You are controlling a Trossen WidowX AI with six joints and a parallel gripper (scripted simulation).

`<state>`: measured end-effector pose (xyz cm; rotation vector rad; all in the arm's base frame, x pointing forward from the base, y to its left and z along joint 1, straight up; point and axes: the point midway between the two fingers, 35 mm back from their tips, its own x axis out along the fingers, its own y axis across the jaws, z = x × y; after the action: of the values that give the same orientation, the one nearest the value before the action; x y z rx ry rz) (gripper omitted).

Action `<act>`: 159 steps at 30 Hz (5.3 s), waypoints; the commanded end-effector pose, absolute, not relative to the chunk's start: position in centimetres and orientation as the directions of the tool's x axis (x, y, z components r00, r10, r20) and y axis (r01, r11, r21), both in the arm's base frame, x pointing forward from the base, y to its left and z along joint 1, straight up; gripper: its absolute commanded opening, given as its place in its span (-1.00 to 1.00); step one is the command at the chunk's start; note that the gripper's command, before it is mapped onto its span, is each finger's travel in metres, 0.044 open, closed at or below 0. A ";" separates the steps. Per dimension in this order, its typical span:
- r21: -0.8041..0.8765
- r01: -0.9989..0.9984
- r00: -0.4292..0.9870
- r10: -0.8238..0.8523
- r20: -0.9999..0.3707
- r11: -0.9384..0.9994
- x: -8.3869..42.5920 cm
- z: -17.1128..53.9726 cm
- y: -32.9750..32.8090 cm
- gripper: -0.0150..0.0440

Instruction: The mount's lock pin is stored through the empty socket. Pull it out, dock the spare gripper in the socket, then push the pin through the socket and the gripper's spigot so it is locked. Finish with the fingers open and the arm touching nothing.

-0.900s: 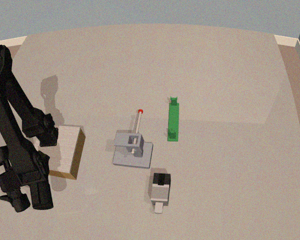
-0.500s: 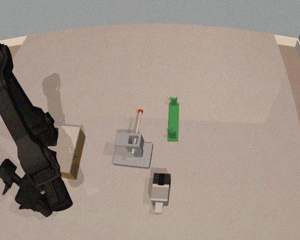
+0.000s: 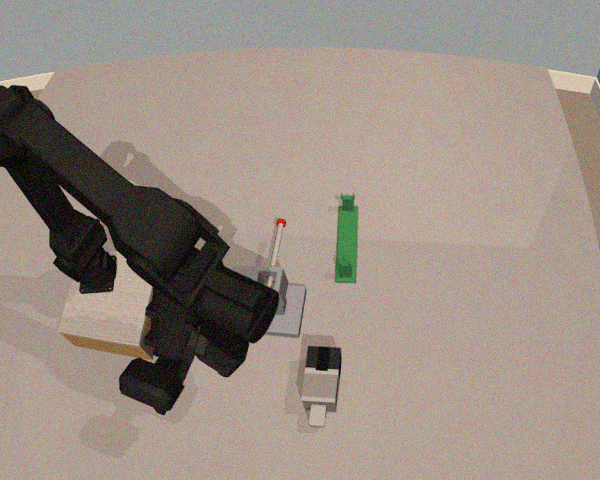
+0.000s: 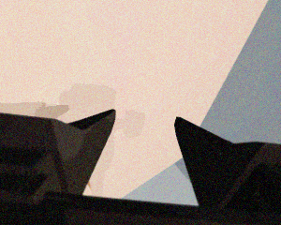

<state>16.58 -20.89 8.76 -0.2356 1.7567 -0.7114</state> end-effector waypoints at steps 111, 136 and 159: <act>-0.030 -0.980 0.052 0.107 -0.993 0.199 30.7 2.9 4.2 -0.49; -0.023 -0.979 0.047 0.118 -0.992 0.203 31.2 3.3 5.8 -0.49; -0.011 -0.979 0.036 0.117 -0.992 0.204 31.6 3.4 7.4 -0.49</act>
<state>31.35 7.16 3.20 -0.9844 1.1958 1.0992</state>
